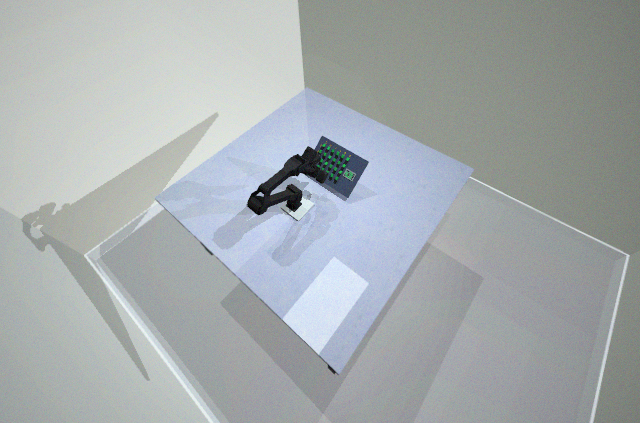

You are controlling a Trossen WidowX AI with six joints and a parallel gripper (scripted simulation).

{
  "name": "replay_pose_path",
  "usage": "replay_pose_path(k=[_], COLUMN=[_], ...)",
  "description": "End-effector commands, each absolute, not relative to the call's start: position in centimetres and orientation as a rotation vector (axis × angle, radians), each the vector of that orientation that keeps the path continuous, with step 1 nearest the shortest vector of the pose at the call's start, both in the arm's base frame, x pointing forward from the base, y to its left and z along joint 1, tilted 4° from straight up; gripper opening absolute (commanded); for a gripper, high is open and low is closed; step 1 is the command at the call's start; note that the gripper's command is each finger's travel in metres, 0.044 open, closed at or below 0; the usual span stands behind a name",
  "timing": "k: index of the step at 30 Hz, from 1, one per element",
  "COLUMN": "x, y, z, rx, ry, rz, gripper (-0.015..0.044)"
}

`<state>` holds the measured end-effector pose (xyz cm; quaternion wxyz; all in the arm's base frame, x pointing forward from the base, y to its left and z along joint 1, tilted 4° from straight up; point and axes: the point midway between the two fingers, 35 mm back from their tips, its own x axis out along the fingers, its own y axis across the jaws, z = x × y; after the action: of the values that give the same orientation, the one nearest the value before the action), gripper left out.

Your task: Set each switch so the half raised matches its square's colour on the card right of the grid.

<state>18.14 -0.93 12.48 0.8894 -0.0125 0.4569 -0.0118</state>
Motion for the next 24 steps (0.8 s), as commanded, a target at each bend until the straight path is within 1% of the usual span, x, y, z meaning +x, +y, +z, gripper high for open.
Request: replay_pose_path(k=[1, 13, 17, 20, 24], x=[18.7, 19.1, 19.3, 21.1, 21.3], y=[-2.7, -10.0, -10.1, -10.2, -10.2], z=[12.9, 14.0, 13.8, 11.5, 11.3], rx=[-0.028, -0.028, -0.028, -0.028, -0.028], ry=[0.966, 0.933, 0.933, 0.954, 0.955], rz=[-0.026, -0.031, -0.031, -0.032, -0.032], gripper=[0.0000, 0.0000, 0.0000, 0.0000, 0.0000])
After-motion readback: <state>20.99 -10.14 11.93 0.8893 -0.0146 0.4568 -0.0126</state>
